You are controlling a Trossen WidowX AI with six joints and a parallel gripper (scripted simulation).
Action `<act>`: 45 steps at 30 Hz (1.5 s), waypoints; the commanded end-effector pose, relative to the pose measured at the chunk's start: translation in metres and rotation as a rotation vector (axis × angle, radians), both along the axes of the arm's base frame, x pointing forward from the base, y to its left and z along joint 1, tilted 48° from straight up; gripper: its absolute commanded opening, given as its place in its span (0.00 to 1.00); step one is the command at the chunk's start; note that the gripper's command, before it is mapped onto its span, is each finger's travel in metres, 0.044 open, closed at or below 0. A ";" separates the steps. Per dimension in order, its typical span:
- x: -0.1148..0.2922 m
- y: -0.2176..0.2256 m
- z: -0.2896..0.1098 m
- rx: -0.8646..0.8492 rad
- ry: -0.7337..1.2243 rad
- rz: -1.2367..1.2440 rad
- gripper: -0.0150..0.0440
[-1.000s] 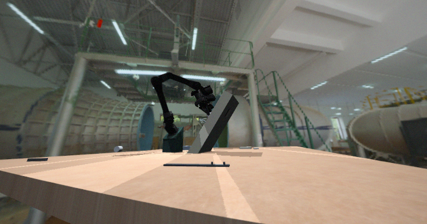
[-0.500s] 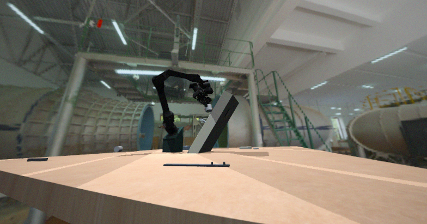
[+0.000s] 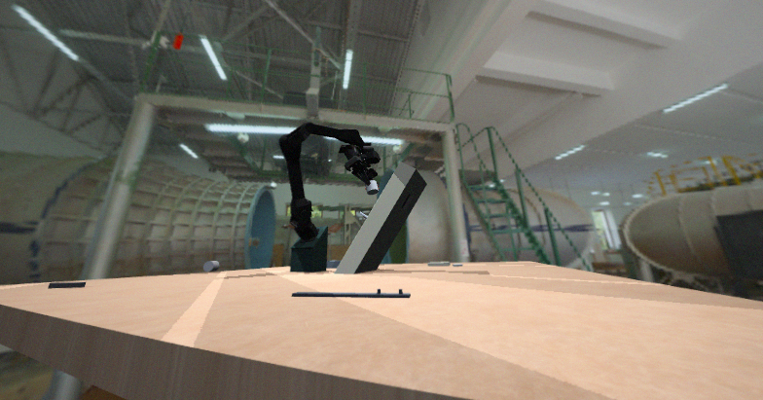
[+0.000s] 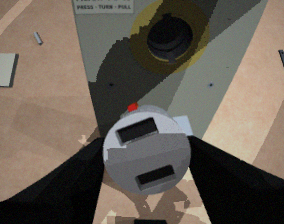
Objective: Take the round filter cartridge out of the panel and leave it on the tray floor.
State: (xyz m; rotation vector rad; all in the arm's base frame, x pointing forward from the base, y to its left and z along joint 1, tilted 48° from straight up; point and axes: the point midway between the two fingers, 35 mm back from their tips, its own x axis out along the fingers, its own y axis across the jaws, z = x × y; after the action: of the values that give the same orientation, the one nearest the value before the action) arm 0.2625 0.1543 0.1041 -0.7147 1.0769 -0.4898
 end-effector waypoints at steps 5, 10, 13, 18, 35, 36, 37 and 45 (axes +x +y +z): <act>0.002 0.026 -0.034 0.004 -0.001 0.001 0.25; 0.002 0.028 -0.039 0.001 0.006 0.005 0.25; -0.008 0.038 -0.054 0.012 0.088 0.059 0.25; -0.031 0.060 -0.085 0.036 0.261 0.189 0.25; -0.124 0.125 -0.175 0.130 0.798 0.751 0.25; -0.127 0.126 -0.177 0.133 0.813 0.770 0.25; -0.128 0.127 -0.178 0.134 0.817 0.777 0.25; -0.149 0.127 -0.192 0.147 0.860 0.824 0.25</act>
State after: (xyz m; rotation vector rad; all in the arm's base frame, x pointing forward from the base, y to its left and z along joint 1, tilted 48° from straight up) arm 0.1313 0.2815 -0.0766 -1.1686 1.4352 0.6040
